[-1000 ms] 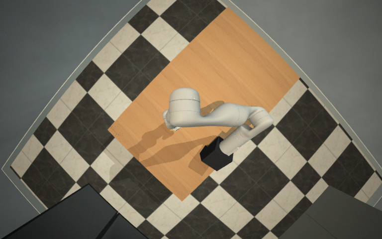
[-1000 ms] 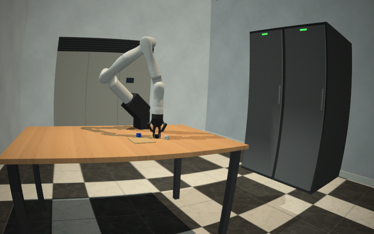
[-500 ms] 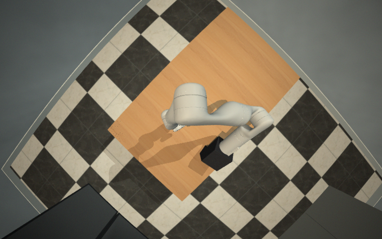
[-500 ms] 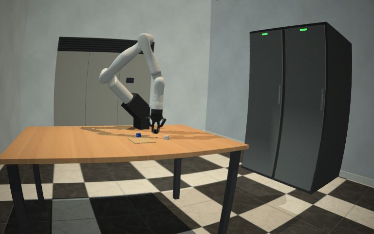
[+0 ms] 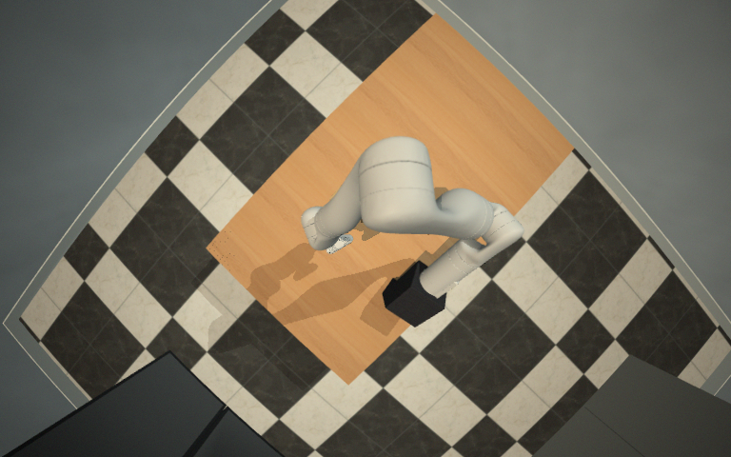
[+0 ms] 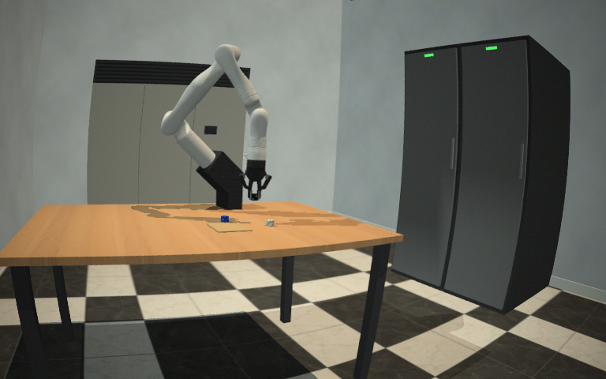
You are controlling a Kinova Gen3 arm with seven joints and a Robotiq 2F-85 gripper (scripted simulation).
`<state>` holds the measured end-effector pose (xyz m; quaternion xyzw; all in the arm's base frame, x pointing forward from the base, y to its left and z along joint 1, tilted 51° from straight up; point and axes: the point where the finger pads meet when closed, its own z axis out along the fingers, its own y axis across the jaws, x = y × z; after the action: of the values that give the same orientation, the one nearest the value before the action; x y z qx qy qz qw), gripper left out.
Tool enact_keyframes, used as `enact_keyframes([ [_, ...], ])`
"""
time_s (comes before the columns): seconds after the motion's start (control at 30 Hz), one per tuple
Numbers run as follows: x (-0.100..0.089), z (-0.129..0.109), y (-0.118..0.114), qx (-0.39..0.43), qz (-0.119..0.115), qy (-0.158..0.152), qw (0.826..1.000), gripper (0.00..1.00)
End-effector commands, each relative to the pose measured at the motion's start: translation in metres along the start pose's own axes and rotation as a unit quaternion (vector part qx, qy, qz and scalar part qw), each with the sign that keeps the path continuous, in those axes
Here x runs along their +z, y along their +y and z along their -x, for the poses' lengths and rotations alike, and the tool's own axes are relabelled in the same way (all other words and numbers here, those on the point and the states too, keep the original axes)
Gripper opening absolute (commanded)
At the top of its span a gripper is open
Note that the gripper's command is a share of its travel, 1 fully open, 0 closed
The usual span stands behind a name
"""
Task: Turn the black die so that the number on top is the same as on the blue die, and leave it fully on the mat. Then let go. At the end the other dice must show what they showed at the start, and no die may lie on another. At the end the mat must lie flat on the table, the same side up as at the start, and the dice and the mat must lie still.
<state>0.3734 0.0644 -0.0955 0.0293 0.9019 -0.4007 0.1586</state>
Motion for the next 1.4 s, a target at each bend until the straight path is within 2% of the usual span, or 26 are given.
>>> enact_keyframes([
  [0.0, -0.003, 0.001, 0.002, 0.000, 0.003, -0.001, 1.000, 0.21],
  [0.53, -0.003, 0.001, 0.001, -0.006, 0.003, -0.001, 1.000, 0.21],
  [0.97, -0.002, 0.000, -0.004, -0.054, 0.000, 0.005, 0.999, 0.21],
  [1.37, 0.000, 0.000, -0.015, -0.177, -0.003, 0.017, 0.984, 0.21],
])
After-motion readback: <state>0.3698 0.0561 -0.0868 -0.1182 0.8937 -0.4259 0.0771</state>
